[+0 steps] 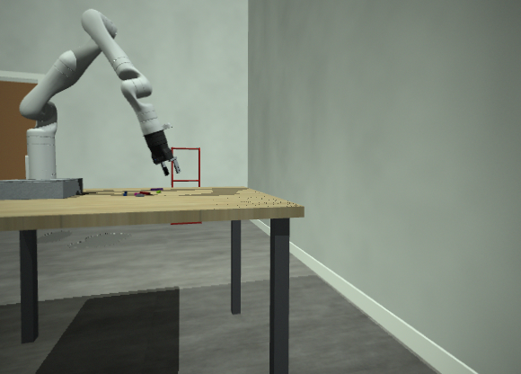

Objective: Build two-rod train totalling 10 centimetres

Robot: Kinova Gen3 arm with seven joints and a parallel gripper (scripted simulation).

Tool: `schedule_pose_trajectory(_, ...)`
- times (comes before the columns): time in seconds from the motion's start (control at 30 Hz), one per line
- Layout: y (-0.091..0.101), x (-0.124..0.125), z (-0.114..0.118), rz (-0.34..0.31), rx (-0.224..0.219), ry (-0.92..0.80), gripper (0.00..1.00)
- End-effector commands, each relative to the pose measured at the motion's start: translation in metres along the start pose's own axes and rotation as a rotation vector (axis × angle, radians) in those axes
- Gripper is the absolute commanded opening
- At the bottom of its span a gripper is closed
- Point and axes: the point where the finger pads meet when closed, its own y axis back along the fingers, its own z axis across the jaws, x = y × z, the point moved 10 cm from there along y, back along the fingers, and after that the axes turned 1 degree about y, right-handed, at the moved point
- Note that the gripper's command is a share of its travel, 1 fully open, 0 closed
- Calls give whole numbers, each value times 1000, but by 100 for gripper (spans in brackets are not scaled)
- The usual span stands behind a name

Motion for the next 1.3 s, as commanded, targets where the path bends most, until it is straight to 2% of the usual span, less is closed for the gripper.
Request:
schedule_pose_trajectory(0.0,3,2,-37,-62,38,-22,100)
schedule_pose_trajectory(0.37,22,-30,-152,-245,139,-161,100)
schedule_pose_trajectory(0.43,22,-30,-152,-245,139,-161,100)
schedule_pose_trajectory(0.6,31,-40,-185,-294,161,-200,100)
schedule_pose_trajectory(0.8,35,-42,-199,-309,174,-206,100)
schedule_pose_trajectory(1.27,34,-43,-198,-310,174,-206,100)
